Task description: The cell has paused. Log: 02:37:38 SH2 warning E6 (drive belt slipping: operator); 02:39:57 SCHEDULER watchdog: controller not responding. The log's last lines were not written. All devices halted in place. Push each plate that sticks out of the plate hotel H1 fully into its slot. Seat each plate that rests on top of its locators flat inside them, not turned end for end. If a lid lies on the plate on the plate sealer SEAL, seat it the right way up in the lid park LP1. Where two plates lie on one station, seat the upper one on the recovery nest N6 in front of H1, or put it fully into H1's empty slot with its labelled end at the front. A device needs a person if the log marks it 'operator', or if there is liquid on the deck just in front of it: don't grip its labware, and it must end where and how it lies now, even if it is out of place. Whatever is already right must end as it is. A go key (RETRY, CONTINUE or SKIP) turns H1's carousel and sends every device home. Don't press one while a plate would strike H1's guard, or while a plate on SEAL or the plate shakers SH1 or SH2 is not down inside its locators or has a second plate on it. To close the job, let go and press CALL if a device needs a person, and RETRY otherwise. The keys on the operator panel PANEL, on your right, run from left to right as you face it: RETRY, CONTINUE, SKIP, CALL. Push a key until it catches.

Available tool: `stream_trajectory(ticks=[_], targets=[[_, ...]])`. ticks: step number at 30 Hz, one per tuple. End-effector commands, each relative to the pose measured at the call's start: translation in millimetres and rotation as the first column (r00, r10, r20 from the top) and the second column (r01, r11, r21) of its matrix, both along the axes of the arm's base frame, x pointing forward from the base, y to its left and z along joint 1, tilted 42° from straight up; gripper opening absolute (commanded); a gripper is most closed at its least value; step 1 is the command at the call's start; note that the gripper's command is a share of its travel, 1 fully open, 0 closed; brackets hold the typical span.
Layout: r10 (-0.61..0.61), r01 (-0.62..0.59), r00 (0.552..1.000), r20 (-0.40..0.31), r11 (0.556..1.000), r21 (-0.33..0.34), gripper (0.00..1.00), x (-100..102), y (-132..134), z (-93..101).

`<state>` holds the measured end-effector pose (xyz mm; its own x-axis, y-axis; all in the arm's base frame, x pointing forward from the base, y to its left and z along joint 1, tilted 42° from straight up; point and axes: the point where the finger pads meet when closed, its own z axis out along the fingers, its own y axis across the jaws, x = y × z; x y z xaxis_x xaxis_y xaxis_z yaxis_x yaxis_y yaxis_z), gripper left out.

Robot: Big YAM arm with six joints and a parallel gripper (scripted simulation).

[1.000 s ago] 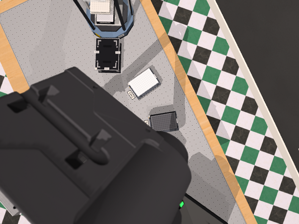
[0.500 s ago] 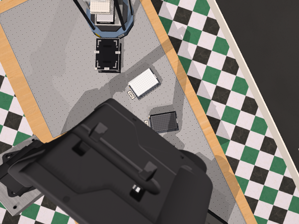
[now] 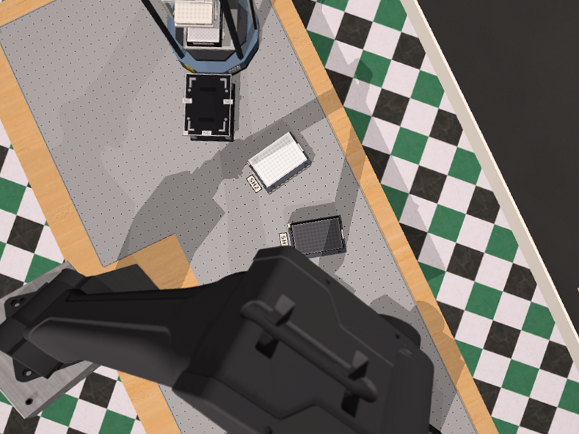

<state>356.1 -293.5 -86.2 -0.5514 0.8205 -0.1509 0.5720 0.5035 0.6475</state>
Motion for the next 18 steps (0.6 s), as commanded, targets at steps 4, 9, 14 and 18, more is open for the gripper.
stream_trajectory(ticks=[4, 9, 14, 18], targets=[[-0.018, 0.018, 1.0, 0.005, 1.0, 0.001, 1.0, 28, 5, -22.5], [-0.018, 0.018, 1.0, 0.004, 1.0, 0.003, 1.0, 37, 10, -34.0], [-0.05, 0.051, 0.998, 0.029, 0.998, -0.022, 1.0, 37, -9, -20.1], [-0.044, 0.044, 0.999, 0.009, 0.999, 0.0, 1.0, 32, 1, -31.8]])
